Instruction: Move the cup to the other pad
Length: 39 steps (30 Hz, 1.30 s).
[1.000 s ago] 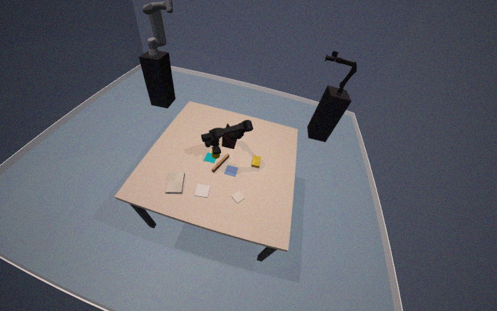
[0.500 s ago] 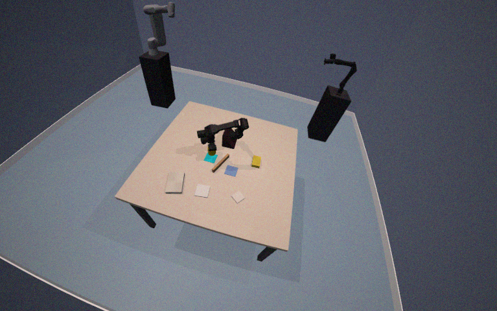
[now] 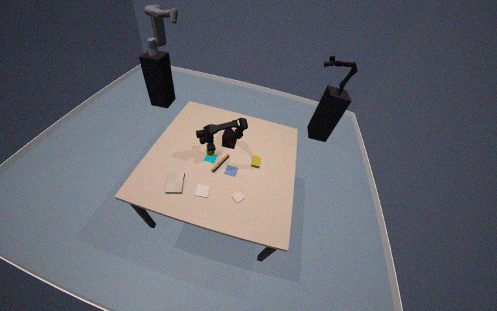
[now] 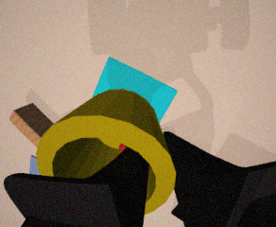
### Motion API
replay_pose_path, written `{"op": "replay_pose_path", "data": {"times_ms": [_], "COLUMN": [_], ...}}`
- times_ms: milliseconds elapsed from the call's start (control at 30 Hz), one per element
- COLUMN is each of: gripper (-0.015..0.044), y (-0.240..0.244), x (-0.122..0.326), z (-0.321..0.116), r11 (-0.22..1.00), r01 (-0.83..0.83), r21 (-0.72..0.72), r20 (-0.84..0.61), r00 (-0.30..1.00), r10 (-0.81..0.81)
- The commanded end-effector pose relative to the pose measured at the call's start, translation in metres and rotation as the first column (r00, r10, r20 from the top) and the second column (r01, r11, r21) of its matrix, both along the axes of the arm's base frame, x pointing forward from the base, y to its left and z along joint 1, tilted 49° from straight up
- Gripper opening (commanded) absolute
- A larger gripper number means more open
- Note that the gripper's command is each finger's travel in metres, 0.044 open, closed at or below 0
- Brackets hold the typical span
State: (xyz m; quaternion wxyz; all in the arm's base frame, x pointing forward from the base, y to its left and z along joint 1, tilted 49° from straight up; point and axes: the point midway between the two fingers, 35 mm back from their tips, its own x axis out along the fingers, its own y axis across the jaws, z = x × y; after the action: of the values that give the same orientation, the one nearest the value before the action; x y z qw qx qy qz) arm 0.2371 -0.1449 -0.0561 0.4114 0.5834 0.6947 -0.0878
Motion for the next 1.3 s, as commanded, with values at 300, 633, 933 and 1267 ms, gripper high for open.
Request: {"op": "replay_pose_path", "data": {"times_ms": [300, 633, 933, 1267], "gripper": [0.0, 0.0, 0.0, 0.0], "y": [0.016, 0.027, 0.036, 0.043], "x": [0.0, 0.0, 0.0, -0.001], "z": [-0.014, -0.023, -0.031, -0.036], "r11": [1.0, 1.0, 1.0, 1.0], "r01": [0.003, 0.003, 0.002, 0.002], "r21": [0.008, 0.008, 0.009, 0.01], "r20": [-0.006, -0.006, -0.005, -0.005], "r00": [1.0, 1.0, 1.0, 1.0], "r10": [-0.002, -0.003, -0.002, -0.002]}}
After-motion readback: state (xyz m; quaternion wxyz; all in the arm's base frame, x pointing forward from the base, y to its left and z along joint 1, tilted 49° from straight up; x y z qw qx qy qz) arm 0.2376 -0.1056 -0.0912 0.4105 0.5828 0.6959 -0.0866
